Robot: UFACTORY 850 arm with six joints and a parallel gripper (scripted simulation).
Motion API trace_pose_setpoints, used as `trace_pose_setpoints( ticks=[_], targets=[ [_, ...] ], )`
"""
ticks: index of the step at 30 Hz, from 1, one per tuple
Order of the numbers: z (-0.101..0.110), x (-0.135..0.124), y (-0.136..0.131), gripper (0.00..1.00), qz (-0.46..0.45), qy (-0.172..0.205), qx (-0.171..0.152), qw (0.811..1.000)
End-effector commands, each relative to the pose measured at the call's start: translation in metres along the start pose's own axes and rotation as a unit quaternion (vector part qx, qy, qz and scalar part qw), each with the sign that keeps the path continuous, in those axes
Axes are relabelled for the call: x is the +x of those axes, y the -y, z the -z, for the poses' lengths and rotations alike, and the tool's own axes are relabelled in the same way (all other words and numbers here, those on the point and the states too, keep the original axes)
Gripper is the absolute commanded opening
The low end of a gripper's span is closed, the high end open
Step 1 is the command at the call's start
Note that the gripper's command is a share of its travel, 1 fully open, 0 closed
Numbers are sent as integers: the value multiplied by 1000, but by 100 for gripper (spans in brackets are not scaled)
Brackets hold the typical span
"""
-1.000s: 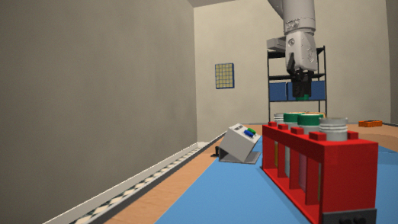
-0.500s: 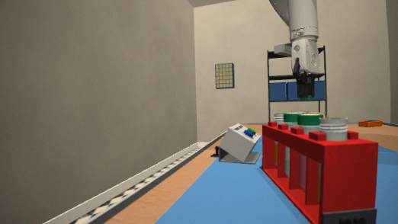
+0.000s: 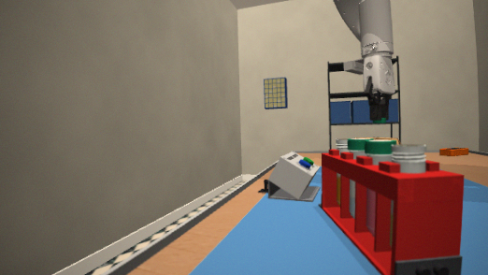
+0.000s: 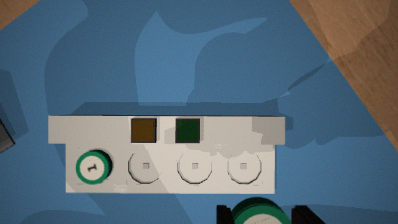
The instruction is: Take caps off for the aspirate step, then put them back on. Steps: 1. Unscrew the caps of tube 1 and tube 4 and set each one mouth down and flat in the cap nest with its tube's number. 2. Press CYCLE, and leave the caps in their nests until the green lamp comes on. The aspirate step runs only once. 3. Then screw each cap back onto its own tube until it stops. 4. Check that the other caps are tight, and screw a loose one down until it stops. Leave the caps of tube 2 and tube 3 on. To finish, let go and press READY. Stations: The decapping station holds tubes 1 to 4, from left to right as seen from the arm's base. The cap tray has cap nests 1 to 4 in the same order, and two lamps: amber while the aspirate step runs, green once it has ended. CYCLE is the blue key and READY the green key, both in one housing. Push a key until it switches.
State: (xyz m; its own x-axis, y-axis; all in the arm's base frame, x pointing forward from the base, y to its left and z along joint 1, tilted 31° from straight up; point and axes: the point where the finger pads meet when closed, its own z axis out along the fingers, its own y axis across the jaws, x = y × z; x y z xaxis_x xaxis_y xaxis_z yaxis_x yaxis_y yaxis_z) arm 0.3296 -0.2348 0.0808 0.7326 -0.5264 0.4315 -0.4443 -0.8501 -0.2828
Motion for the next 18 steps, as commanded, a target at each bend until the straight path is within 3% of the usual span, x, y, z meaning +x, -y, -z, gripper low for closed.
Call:
trace_pose_setpoints(
  ticks=[1,9,18],
  targets=[
    [-1,6,-15,0,0,2,5,1000],
    [-1,6,-15,0,0,2,5,1000],
    [-46,6,-15,0,0,2,5,1000]
  ],
)
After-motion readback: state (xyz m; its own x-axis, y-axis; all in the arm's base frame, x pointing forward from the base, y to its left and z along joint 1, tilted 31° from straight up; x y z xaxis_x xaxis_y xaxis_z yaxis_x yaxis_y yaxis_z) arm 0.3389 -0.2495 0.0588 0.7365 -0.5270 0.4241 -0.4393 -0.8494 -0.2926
